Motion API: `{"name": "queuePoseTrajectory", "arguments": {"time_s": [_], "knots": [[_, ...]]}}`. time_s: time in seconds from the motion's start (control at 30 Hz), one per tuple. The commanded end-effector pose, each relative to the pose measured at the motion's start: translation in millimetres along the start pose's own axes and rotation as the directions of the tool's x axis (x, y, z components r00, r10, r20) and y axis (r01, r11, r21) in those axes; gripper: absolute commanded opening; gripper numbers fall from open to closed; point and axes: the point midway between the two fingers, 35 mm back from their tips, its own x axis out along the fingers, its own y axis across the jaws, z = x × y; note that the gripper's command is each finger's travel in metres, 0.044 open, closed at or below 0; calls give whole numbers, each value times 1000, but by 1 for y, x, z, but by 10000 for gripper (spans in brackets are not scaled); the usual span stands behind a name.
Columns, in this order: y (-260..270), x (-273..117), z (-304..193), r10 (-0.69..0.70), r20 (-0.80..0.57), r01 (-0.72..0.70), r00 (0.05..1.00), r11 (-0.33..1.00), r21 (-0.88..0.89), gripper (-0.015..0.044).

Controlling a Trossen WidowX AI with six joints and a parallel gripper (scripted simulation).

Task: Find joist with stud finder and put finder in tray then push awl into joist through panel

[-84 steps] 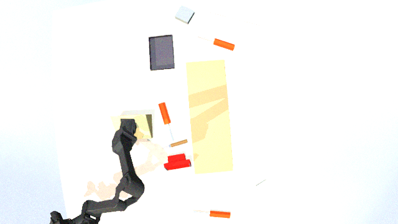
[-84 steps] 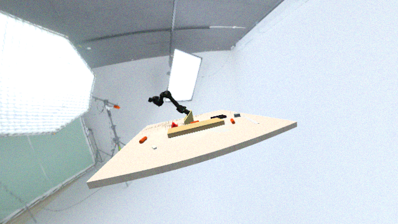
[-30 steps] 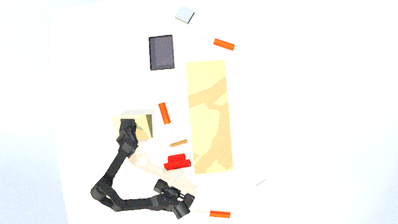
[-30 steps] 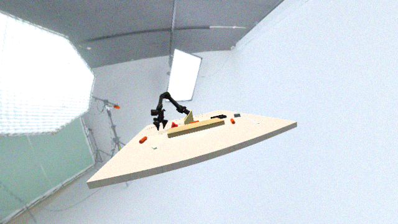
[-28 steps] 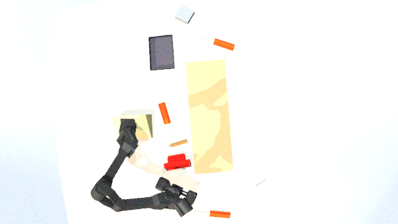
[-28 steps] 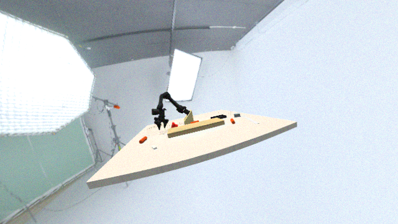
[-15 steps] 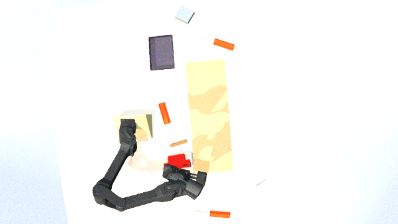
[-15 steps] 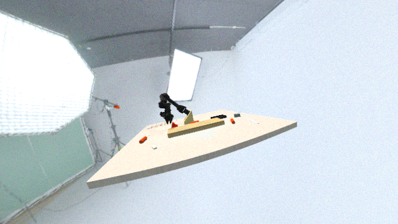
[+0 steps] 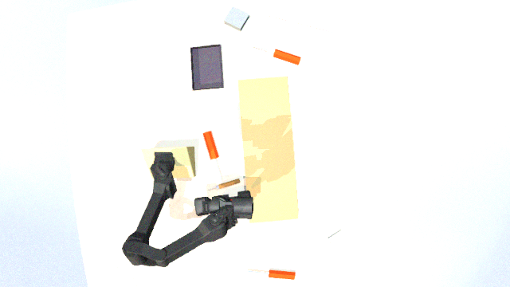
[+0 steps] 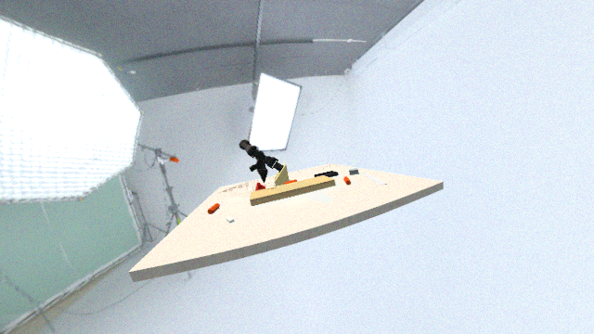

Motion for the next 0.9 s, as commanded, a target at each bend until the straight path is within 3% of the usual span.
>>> {"name": "queuePoseTrajectory", "arguments": {"time_s": [0.0,0.87], "knots": [[-5,1,-3,-21,13,22,1000,999,-25,440],[-5,20,5,-23,8,24,1000,999,-23,440]]}}
